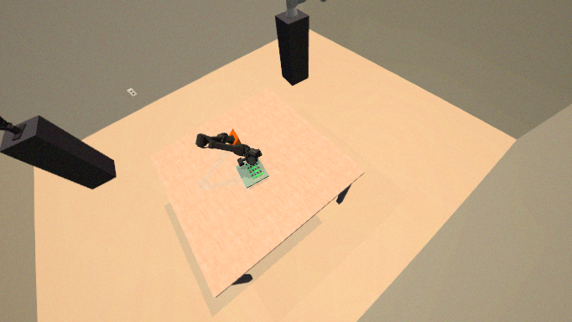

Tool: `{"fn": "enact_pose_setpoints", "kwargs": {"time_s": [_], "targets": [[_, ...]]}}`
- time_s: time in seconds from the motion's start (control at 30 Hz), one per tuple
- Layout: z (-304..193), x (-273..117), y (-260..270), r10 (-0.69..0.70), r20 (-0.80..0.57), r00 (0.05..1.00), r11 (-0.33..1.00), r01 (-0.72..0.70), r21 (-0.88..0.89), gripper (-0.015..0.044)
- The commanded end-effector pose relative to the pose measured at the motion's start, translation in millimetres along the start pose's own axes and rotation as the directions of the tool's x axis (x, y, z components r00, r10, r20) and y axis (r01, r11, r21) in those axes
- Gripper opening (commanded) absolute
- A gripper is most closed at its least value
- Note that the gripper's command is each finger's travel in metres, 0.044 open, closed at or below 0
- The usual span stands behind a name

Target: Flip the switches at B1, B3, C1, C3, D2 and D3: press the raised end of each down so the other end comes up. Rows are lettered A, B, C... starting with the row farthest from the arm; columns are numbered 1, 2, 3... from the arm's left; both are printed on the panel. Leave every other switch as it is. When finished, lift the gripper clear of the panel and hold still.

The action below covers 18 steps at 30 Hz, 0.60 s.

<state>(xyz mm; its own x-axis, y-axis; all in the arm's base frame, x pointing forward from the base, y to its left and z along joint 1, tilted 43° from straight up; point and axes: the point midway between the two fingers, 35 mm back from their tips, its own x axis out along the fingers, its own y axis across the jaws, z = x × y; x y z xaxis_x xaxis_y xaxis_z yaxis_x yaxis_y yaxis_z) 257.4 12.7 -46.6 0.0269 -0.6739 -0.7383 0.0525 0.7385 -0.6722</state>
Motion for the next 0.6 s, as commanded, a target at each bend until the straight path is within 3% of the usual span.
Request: {"fn": "enact_pose_setpoints", "kwargs": {"time_s": [0.0, 0.1, 0.43, 0.57], "targets": [[1.4, -36.6, 2.5, 0.01, 0.024, 1.0, 1.0, -0.01, 0.003, 0.0], [-1.5, -60.6, 1.4, 0.008, 0.033, 0.999, 1.0, -0.008, 0.001, 0.0], [-20.2, -59.6, -21.7, 0.007, 0.032, 0.999, 1.0, -0.007, 0.0, 0.0], [-19.6, -32.0, -21.4, 0.006, 0.053, 0.999, 1.0, -0.006, 0.0, 0.0]]}}
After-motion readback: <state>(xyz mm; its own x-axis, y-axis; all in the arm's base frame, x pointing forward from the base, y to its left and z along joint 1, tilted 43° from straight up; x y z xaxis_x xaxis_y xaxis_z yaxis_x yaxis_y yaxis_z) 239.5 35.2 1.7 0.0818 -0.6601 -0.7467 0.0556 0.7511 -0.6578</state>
